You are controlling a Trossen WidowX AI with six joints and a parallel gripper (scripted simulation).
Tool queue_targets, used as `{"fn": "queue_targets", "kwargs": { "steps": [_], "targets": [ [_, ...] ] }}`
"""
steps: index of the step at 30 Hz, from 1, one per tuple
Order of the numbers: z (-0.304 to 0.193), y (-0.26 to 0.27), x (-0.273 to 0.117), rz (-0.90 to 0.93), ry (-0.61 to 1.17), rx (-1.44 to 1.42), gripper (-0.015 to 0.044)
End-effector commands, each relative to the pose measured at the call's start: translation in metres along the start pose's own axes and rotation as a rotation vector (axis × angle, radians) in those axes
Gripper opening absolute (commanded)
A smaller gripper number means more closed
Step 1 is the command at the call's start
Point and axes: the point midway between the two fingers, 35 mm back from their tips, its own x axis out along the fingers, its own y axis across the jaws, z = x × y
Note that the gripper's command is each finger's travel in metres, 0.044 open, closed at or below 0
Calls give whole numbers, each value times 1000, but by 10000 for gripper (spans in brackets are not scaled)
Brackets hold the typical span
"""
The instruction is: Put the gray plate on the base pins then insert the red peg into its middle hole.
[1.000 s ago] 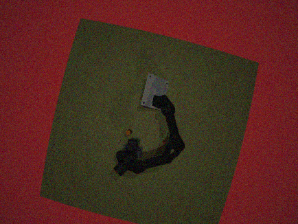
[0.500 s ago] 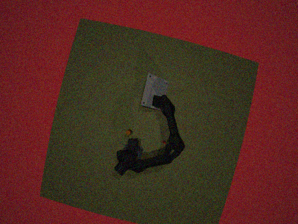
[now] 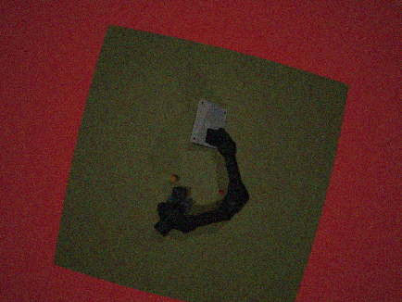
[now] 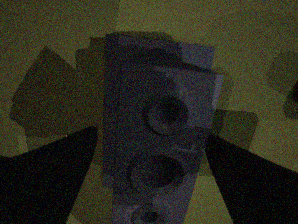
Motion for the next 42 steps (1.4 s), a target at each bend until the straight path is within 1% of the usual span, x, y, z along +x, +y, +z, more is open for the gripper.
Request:
{"fn": "queue_targets", "kwargs": {
  "steps": [1, 4, 6, 12, 14, 19, 21, 28, 36, 38, 42],
  "targets": [
    [0, 0, -1, 0, -1, -3, 440],
    [0, 0, -1, 0, -1, -3, 440],
    [1, 2, -11, 0, -2, -1, 440],
    [2, 1, -107, 0, -4, 6, 440],
    [1, 0, -118, 0, -2, 7, 440],
    [2, 3, -118, 0, -3, 7, 440],
    [-6, 2, -120, 0, -3, -6, 440],
    [-96, -22, -128, -2, -2, -144, 440],
    [-182, -78, -119, -4, 6, -309, 440],
    [-193, -88, -116, -4, 8, -335, 440],
    [-192, -89, -115, -4, 8, -338, 440]
  ]
}}
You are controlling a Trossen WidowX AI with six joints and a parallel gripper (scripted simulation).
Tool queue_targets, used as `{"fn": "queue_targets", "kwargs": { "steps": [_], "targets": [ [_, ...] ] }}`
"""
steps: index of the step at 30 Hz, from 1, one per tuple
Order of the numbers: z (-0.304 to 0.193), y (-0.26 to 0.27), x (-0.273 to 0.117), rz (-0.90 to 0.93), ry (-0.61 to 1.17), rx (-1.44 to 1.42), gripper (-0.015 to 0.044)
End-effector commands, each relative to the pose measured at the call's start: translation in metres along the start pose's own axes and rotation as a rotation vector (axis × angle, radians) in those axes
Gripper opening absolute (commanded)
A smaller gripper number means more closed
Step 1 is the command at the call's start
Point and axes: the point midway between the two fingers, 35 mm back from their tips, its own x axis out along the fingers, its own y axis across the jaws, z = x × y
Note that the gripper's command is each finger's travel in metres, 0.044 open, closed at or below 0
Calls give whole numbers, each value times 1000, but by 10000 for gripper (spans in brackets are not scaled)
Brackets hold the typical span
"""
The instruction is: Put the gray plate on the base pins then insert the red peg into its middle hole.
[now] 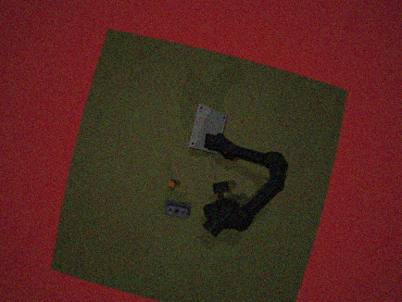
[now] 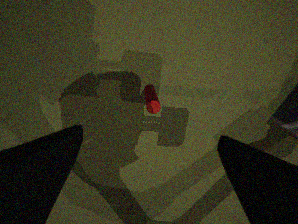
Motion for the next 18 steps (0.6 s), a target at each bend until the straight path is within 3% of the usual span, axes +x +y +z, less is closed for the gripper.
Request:
{"fn": "queue_targets", "kwargs": {
  "steps": [1, 5, 18],
  "targets": [
    [-3, -4, 4, 2, 7, -9, 440],
    [-4, -4, 31, 3, 8, -9, 440],
    [-2, -4, 53, 3, 7, -10, 440]
  ]
}}
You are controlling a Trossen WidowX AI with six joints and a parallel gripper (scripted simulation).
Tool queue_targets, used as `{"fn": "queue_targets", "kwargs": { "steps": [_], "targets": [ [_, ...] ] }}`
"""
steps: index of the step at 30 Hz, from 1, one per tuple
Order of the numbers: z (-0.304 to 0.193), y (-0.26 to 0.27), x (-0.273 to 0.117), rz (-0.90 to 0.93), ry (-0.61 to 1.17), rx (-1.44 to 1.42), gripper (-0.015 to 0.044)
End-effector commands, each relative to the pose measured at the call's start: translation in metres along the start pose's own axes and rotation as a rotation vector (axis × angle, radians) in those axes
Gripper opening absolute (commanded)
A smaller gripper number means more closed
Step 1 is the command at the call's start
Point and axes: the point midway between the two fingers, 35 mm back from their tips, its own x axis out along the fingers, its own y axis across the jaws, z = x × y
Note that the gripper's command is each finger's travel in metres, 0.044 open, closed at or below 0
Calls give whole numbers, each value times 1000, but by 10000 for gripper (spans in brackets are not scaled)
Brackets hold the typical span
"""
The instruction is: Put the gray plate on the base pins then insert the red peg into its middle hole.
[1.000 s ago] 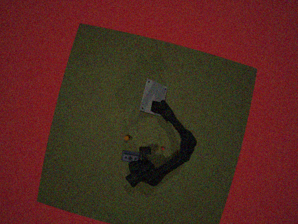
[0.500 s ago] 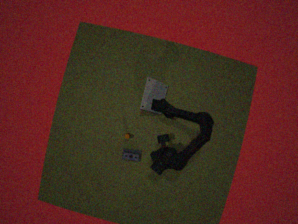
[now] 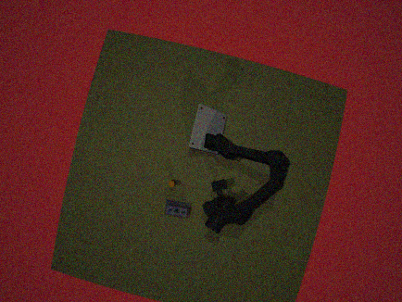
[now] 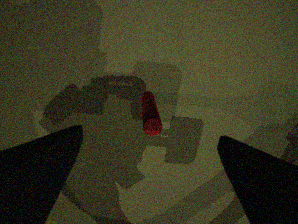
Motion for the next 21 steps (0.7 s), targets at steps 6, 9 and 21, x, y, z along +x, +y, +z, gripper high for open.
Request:
{"fn": "queue_targets", "kwargs": {
  "steps": [6, 9, 21],
  "targets": [
    [0, 0, 15, 2, 3, 8, 440],
    [1, 0, 20, 2, 3, 8, 440],
    [0, 0, 39, 3, 4, 8, 440]
  ]
}}
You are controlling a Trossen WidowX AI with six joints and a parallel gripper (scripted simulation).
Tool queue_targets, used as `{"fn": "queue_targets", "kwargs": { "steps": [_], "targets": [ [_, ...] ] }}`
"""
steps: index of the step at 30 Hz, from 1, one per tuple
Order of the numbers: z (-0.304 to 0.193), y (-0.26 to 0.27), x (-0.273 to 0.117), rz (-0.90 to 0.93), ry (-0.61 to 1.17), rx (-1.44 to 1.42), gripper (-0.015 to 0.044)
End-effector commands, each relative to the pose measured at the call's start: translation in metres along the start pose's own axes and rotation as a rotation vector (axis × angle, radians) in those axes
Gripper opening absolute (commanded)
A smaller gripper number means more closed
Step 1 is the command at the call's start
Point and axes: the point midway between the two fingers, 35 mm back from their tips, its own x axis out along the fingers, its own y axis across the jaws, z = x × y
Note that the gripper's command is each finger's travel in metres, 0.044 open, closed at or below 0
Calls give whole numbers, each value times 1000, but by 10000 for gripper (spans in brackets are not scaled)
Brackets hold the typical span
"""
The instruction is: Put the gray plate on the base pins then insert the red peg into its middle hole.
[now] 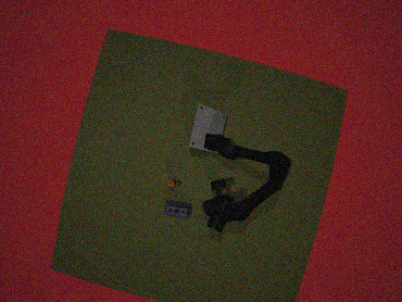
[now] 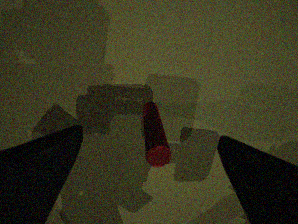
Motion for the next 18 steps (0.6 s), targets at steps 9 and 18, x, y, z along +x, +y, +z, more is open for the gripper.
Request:
{"fn": "queue_targets", "kwargs": {
  "steps": [9, 18],
  "targets": [
    [-2, -2, 19, 3, 8, 8, 440],
    [-2, -2, 20, 3, 8, 8, 256]
  ]
}}
